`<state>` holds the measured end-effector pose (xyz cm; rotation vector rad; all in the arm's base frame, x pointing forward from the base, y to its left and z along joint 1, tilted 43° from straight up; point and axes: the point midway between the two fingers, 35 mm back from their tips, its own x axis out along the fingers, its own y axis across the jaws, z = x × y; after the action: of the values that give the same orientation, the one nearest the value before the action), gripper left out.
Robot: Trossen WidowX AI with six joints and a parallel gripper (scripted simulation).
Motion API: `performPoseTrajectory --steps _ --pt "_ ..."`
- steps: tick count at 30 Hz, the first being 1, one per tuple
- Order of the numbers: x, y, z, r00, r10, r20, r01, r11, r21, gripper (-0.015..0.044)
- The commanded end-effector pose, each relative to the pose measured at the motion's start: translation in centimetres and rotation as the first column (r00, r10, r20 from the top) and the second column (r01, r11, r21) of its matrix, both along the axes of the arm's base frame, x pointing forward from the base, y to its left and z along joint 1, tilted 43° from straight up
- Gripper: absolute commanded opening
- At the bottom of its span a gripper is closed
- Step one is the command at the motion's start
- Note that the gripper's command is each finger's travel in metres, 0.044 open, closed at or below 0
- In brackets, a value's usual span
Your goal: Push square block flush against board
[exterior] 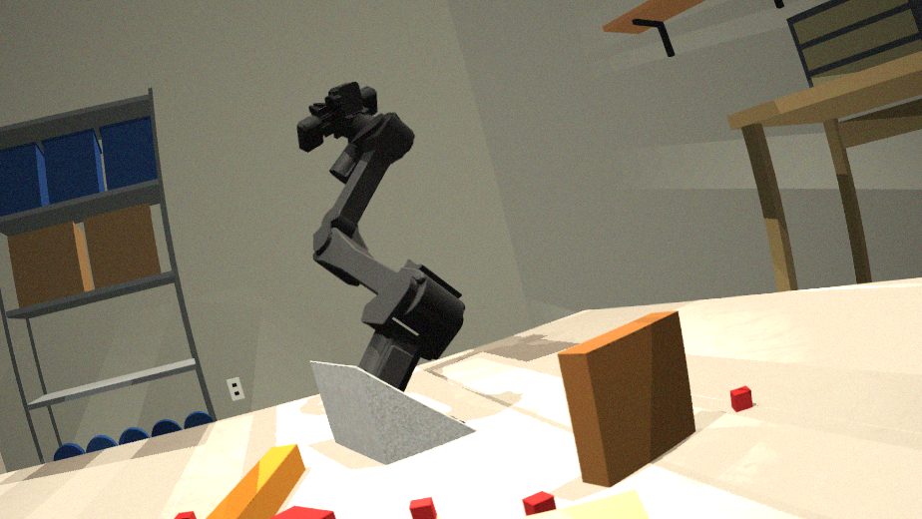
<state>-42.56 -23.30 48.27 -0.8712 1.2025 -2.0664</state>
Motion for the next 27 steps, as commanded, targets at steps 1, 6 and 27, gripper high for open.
performPoseTrajectory --steps 1,6,27 --pt "1.6 1.7 3.3 0.988 -0.059 -0.144 0.057 0.998 -0.016 0.0000" --pt "3.6 3.5 6.7 0.947 -0.126 -0.295 0.119 0.992 -0.043 0.0000" --pt "13.7 9.5 16.3 0.670 -0.332 -0.664 0.222 0.943 -0.247 0.0000"
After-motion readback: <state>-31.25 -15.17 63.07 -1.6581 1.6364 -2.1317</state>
